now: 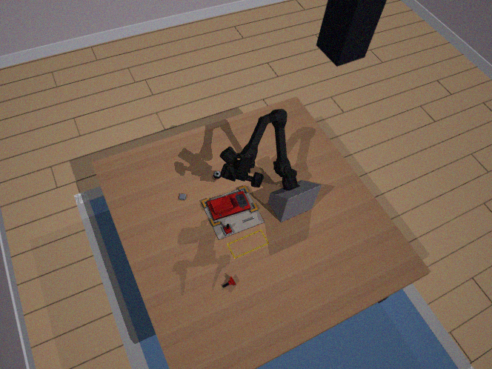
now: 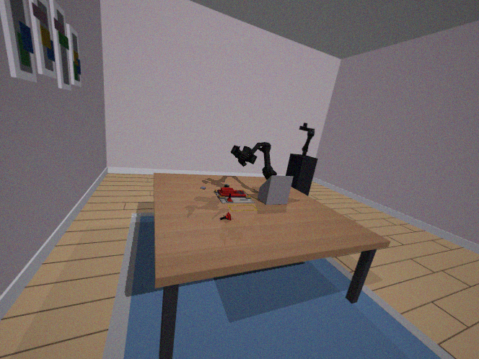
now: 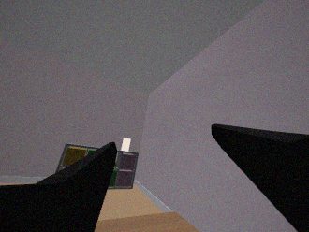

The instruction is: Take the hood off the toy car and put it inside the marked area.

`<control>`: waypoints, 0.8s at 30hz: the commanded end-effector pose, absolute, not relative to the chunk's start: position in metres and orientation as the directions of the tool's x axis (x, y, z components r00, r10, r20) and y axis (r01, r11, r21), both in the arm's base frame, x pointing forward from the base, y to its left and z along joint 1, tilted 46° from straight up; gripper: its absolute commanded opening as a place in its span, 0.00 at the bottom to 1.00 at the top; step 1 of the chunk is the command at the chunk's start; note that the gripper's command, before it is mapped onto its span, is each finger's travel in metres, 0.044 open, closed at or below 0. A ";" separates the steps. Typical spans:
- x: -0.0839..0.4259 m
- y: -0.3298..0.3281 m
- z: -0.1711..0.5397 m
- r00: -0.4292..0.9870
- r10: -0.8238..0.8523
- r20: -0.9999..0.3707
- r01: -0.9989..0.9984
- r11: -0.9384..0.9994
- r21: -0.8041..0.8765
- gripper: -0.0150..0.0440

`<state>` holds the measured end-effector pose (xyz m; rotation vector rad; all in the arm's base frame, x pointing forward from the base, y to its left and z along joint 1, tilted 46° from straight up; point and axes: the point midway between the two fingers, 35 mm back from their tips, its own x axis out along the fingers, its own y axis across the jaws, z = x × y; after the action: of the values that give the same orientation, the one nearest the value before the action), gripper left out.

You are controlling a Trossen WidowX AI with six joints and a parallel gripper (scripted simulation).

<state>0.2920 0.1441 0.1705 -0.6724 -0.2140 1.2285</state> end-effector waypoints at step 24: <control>0.338 -0.073 0.078 -0.003 -0.671 -0.741 0.135 0.734 -0.665 1.00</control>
<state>0.3497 -0.0162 0.0495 -0.2924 1.3562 -0.1076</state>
